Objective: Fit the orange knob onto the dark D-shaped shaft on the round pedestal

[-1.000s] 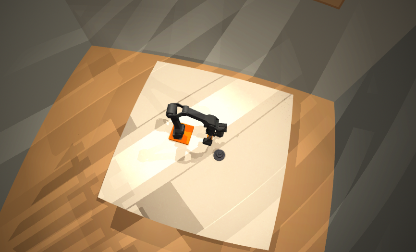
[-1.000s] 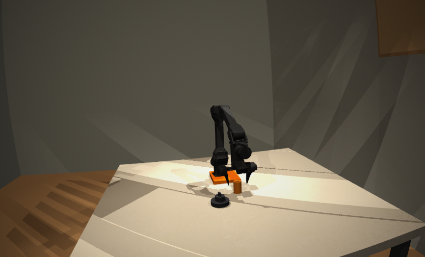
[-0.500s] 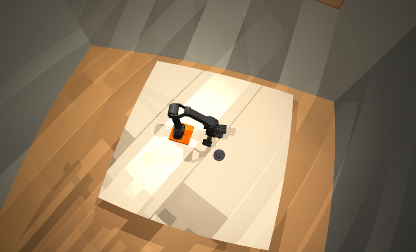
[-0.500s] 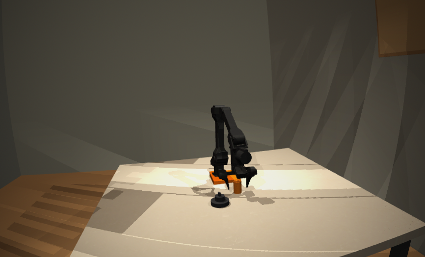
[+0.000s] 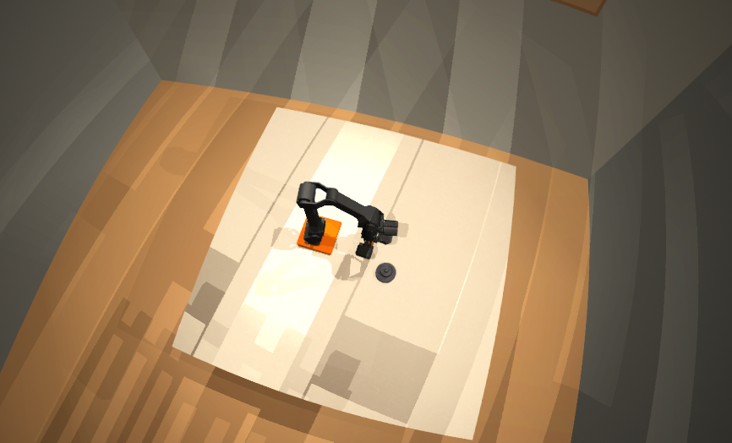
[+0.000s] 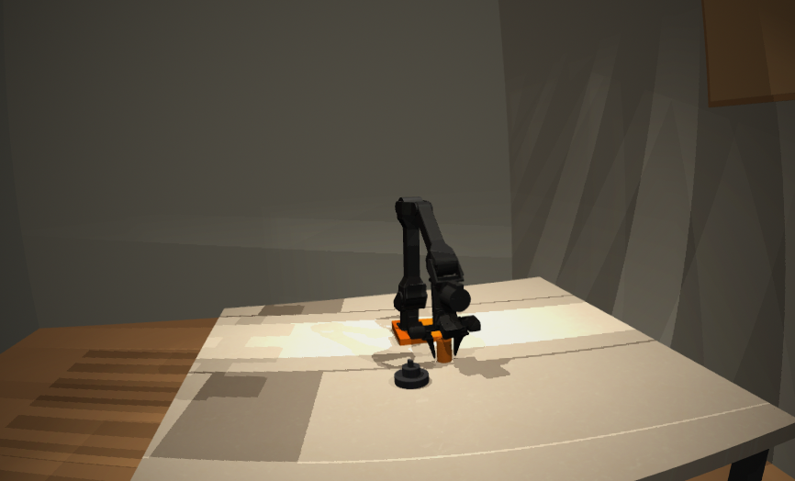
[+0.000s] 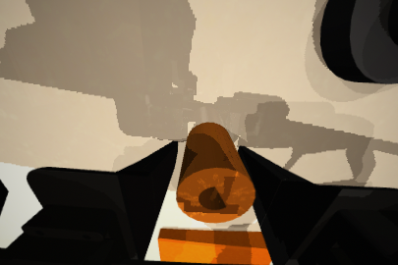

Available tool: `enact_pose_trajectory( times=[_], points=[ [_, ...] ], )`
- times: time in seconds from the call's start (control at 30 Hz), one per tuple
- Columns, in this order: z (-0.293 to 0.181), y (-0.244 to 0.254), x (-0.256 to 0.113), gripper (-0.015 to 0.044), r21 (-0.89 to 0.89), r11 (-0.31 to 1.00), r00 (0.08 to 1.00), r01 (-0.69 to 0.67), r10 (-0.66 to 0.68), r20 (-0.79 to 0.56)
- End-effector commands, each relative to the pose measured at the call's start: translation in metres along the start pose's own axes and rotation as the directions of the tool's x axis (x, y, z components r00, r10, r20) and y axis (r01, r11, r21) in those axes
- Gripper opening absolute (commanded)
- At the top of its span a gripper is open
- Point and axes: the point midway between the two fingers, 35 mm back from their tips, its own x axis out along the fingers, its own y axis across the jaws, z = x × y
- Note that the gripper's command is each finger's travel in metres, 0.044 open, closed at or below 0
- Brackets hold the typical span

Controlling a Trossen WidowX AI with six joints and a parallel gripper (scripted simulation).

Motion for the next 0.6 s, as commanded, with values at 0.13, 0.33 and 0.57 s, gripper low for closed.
enact_pose_trajectory(
  times=[0.13, 0.33, 0.57],
  points=[
    [0.0, -0.001, 0.0, 0.017, 0.005, 1.0, 1.0, 0.004, -0.004, 0.002],
    [0.003, 0.0, -0.006, 0.0052, 0.005, 1.0, 1.0, 0.004, -0.004, 0.002],
    [0.01, 0.003, -0.04, 0.0, 0.005, 1.0, 1.0, 0.004, -0.004, 0.003]
  ],
)
